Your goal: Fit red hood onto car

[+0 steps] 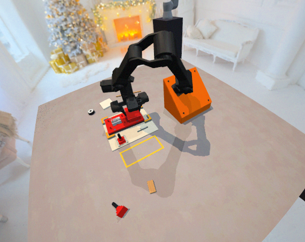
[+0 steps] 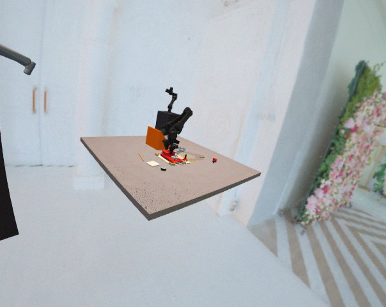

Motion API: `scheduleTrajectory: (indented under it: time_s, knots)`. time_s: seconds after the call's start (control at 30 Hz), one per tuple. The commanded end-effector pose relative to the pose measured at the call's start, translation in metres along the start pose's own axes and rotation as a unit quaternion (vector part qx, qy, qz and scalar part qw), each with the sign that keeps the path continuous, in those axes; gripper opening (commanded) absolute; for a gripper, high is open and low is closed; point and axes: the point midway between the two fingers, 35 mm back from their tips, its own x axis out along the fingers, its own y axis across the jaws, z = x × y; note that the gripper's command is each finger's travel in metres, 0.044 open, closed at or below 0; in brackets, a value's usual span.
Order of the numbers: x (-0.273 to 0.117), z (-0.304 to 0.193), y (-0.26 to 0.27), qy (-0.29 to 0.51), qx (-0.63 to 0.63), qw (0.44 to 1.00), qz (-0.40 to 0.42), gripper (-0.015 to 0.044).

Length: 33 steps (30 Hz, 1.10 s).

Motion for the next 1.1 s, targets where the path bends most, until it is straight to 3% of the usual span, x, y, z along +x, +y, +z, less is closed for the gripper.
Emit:
scheduleTrajectory:
  time_s: [0.0,1.07]
  knots:
    - [-0.008,-0.001,-0.001,0.003,-0.002,1.000,-0.002,0.0000]
    - [-0.062,-0.001,-0.001,0.002,0.002,1.000,-0.002,0.0000]
